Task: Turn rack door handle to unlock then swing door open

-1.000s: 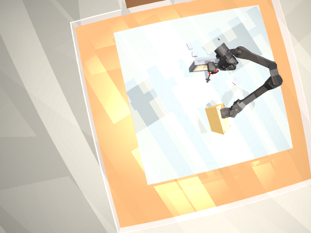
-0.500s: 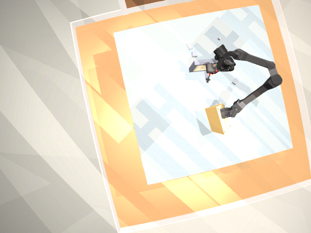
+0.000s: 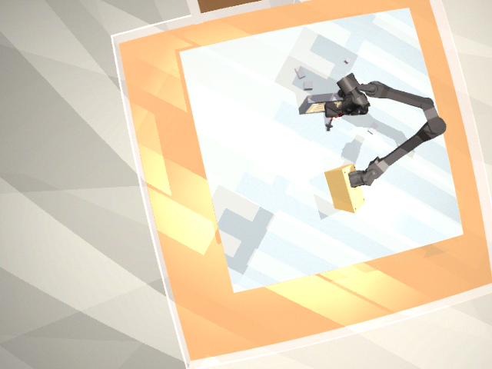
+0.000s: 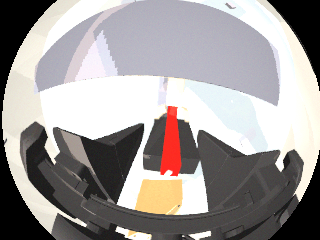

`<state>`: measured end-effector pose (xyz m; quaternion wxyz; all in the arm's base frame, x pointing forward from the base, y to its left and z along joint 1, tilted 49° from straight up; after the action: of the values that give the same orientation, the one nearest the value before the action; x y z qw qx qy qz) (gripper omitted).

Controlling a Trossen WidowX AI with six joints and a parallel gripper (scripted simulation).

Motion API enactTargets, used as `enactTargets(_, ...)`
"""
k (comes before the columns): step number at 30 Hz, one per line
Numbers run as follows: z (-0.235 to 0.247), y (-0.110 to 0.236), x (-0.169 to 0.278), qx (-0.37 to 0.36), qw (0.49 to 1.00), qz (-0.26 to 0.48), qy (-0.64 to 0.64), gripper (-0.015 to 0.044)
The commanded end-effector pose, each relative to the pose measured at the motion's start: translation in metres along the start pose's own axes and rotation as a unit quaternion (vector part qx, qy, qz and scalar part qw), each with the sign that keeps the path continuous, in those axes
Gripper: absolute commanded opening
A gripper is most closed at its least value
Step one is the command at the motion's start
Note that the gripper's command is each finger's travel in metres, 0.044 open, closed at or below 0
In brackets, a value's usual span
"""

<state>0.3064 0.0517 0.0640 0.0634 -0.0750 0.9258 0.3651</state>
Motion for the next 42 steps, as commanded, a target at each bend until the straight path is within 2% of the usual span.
enactTargets(1,0.0003,-0.0024,0.0022,0.003,1.0,0.001,0.004,0.0181)
enactTargets(4,0.0003,-0.0024,0.0022,0.003,1.0,0.001,0.004,0.0102)
enactTargets(17,0.0003,-0.0024,0.0022,0.003,1.0,0.001,0.004,0.0015)
enactTargets(21,0.0003,-0.0024,0.0022,0.003,1.0,0.001,0.0,0.0014)
enactTargets(31,0.0007,-0.0021,0.0025,0.001,0.974,0.001,-0.227,0.0014)
enactTargets(42,0.0005,-0.0022,0.0024,0.002,0.877,0.0,-0.48,0.0014)
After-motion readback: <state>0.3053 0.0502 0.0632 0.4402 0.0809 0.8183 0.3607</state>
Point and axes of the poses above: the point midway between the two fingers, 35 mm back from their tips, its own y axis back along the fingers, its own z axis across the jaws, x = y × z, the point moved 4 cm from there along y, back along the fingers, and after that the axes turned 1 degree about -y, right-handed, at the moved point
